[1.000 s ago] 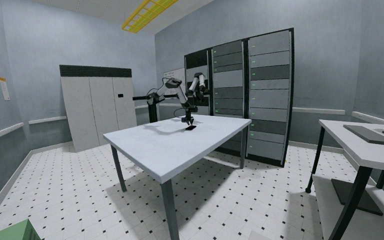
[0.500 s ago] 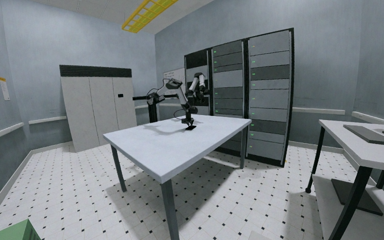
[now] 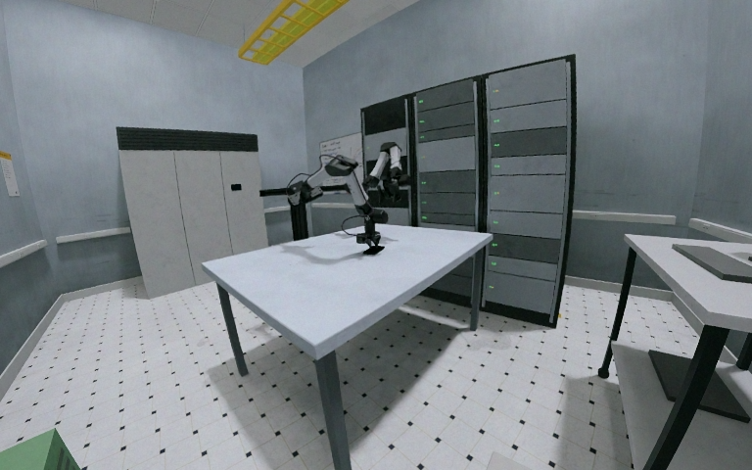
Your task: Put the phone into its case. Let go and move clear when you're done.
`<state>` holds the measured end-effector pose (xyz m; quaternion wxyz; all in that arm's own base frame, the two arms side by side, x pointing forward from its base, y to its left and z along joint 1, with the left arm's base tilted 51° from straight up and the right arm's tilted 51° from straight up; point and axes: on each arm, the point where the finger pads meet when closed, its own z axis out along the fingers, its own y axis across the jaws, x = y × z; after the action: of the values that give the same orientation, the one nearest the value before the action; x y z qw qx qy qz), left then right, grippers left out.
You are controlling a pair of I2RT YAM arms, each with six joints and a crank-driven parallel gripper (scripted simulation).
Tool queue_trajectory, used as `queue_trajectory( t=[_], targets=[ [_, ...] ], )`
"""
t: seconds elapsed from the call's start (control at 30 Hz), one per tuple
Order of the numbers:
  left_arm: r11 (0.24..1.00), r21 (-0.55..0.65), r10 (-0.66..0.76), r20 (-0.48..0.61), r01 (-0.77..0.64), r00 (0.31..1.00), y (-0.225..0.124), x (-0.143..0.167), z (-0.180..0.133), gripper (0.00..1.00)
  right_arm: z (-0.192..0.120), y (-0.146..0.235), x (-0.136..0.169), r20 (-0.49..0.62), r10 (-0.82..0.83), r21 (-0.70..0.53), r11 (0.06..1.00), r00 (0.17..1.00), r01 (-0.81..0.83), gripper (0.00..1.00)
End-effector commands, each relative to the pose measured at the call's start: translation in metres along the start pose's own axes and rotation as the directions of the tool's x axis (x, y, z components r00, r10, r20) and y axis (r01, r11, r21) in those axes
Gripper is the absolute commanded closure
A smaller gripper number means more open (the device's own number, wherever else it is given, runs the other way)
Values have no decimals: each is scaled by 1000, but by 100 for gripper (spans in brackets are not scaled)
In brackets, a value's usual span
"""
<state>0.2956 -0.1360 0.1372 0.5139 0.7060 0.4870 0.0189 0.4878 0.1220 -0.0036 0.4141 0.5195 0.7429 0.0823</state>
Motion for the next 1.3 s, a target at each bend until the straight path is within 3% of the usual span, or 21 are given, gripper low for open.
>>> queue_trajectory(
  t=[0.0, 0.13, 0.33, 0.4, 0.8, 0.97, 1.27],
  targets=[
    [1000, -24, 10, 6, -9, 1000, 7, -6, -4, 0, -10, 7, -2, 26, 25, -16, 1000, 999, -24, 63],
    [1000, -24, 10, 6, -9, 1000, 7, -6, -4, 0, -34, 6, -3, 32, 32, -16, 999, 999, -32, 63],
    [1000, -24, 10, 6, -9, 1000, 7, -6, -4, 0, -35, 5, -9, 40, 42, -11, 999, 998, -42, 63],
    [1000, -24, 10, 6, -9, 1000, 7, -6, -4, 0, -35, 9, -9, 44, 32, -29, 999, 999, -30, 40],
    [1000, -24, 10, 6, -9, 1000, 7, -6, -4, 0, -43, 29, -13, 127, -250, -195, 943, 960, 272, 40],
    [1000, -24, 10, 6, -9, 1000, 7, -6, -4, 0, -50, 29, -14, 217, -454, -272, 822, 864, 500, 40],
    [1000, -24, 10, 6, -9, 1000, 7, -6, -4, 0, -53, 16, -17, 371, -700, -307, 527, 610, 792, 40]
  ],
)
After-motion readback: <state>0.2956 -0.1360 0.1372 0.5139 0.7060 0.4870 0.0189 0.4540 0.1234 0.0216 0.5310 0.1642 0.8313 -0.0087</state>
